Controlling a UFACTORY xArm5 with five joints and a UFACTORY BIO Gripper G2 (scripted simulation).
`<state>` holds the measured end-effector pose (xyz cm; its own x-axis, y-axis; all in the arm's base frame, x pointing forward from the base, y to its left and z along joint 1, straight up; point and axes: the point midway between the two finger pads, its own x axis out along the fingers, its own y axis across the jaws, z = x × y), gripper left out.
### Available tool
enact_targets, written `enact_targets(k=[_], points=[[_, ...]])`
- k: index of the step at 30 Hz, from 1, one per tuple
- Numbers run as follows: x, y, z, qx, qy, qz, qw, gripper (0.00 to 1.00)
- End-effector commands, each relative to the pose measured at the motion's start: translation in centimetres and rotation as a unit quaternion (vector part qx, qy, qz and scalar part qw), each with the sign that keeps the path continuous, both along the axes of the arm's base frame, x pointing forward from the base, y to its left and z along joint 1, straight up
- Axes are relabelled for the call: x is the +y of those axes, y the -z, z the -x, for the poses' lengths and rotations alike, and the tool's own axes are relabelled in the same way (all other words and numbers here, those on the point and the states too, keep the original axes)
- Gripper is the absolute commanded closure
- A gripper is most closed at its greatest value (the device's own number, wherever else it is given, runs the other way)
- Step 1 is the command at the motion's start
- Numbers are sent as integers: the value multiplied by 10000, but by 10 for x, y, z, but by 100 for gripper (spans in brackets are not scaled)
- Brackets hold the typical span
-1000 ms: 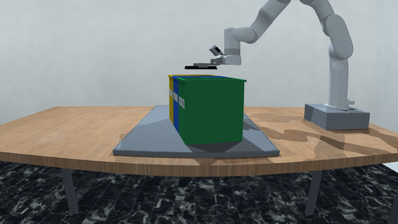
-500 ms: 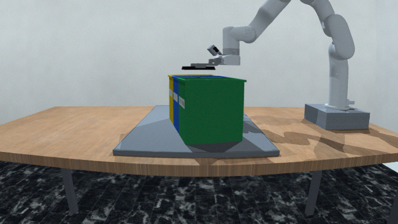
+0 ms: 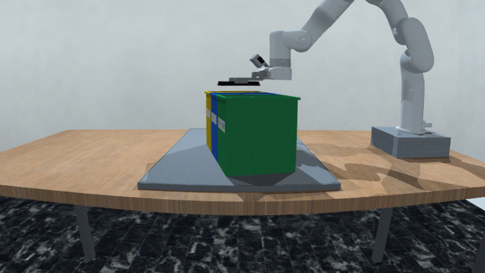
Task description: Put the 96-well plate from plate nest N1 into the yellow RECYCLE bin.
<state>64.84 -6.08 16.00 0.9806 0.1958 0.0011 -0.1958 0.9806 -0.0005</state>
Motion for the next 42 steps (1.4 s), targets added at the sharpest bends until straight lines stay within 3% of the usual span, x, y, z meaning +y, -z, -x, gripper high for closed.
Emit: enact_targets(k=[1, 12, 42], points=[[16, -2, -6, -25, 3, -17, 10000, 100], [44, -1, -14, -25, 3, -18, 10000, 100], [45, -1, -14, -25, 3, -18, 10000, 100]])
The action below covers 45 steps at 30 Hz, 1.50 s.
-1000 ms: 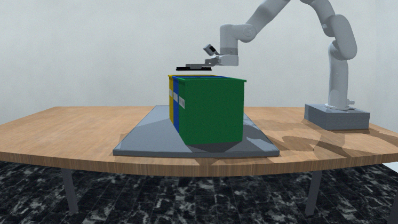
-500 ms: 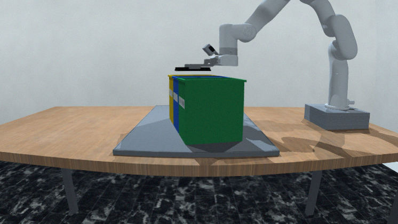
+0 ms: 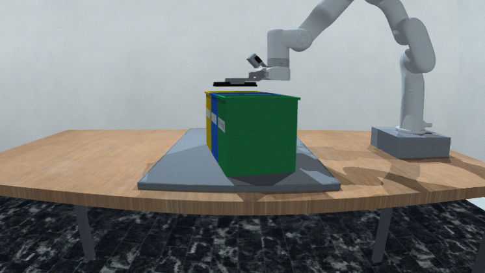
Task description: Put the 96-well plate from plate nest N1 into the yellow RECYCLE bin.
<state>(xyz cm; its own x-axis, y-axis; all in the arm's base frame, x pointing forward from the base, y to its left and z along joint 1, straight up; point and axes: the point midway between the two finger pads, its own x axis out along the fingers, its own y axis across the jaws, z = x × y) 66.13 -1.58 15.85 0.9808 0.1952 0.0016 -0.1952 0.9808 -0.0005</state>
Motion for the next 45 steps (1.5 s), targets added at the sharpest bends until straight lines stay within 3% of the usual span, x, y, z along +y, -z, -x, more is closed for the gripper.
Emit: enact_targets(k=[1, 13, 33, 45], points=[[0, -2, -1, -23, 0, -18, 10000, 100], [-1, 1, -1, -23, 0, -18, 10000, 100], [-1, 31, -1, -22, 0, -18, 10000, 100], [-1, 31, -1, -22, 0, -18, 10000, 100]])
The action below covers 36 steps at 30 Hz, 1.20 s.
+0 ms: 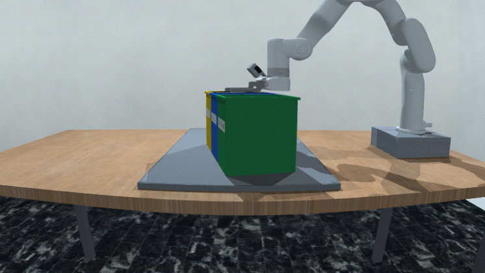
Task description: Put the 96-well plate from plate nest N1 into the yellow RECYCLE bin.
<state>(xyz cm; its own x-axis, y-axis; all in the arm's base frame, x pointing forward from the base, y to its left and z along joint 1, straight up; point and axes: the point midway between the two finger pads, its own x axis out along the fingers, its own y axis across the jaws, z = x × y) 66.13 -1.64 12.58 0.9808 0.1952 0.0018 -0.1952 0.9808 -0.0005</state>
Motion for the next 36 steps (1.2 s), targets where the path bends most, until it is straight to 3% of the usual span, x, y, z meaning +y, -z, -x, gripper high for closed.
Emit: enact_targets(k=[1, 8, 9, 36], points=[[0, -2, -1, -21, 0, -18, 10000, 100], [0, -2, -1, -21, 0, -18, 10000, 100], [0, -2, -1, -21, 0, -18, 10000, 82], [0, -2, -1, -21, 0, -18, 10000, 82]])
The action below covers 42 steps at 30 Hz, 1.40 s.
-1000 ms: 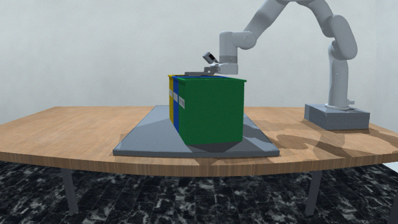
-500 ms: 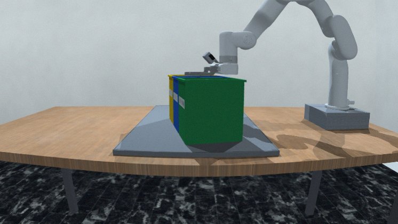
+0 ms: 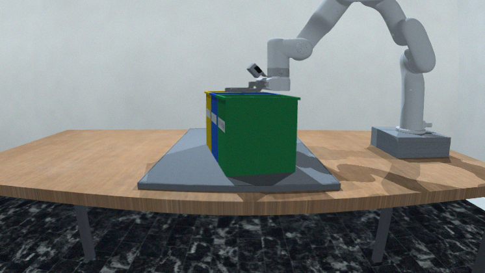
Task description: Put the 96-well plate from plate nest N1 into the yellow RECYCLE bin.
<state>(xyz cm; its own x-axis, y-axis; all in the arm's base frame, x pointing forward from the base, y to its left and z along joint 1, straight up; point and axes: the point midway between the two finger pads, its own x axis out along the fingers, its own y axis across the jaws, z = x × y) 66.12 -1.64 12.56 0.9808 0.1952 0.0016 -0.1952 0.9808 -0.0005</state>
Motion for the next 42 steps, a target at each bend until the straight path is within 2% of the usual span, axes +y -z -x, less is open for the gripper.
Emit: enact_targets(k=[1, 7, 29, 40, 42], points=[[0, -2, -1, -22, 0, -18, 10000, 82], [0, -2, -1, -22, 0, -18, 10000, 82], [0, -35, -1, -22, 0, -18, 10000, 82], [0, -35, -1, -22, 0, -18, 10000, 82], [0, -40, 8, -22, 333, -20, 9994, 82]])
